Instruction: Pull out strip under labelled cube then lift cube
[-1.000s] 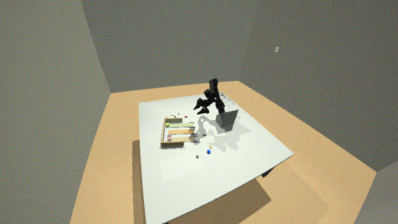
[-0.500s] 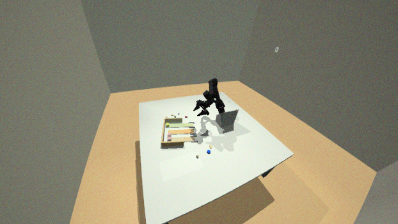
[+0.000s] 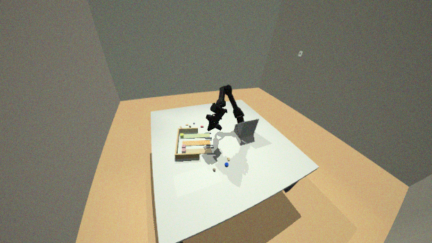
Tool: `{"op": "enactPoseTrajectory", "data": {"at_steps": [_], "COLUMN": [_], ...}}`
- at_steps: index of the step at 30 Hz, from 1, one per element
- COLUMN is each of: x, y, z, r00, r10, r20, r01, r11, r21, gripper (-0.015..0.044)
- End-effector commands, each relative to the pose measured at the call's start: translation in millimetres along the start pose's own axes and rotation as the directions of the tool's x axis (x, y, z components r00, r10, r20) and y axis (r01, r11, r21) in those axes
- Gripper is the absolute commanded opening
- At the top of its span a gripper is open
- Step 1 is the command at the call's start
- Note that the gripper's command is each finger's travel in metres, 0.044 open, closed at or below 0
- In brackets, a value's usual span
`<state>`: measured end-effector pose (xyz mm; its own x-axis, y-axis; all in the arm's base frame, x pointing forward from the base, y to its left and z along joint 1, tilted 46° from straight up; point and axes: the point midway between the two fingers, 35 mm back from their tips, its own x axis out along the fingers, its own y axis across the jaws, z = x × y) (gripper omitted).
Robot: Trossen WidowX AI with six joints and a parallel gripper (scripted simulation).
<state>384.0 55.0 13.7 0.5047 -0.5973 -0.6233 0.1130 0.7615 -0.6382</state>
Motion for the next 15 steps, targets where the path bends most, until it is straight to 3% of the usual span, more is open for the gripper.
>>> {"op": "enactPoseTrajectory", "data": {"at_steps": [1,15], "x": [26.5,96.9], "y": [18.0,56.6], "z": [3.2,-23.4], "r00": [0.990,0.830], "r10": [-0.005,-0.090], "r20": [-0.144,-0.551], "r01": [0.013,0.218], "r11": [0.998,0.961], "r21": [0.054,0.171], "gripper": [0.0000,0.0000]}}
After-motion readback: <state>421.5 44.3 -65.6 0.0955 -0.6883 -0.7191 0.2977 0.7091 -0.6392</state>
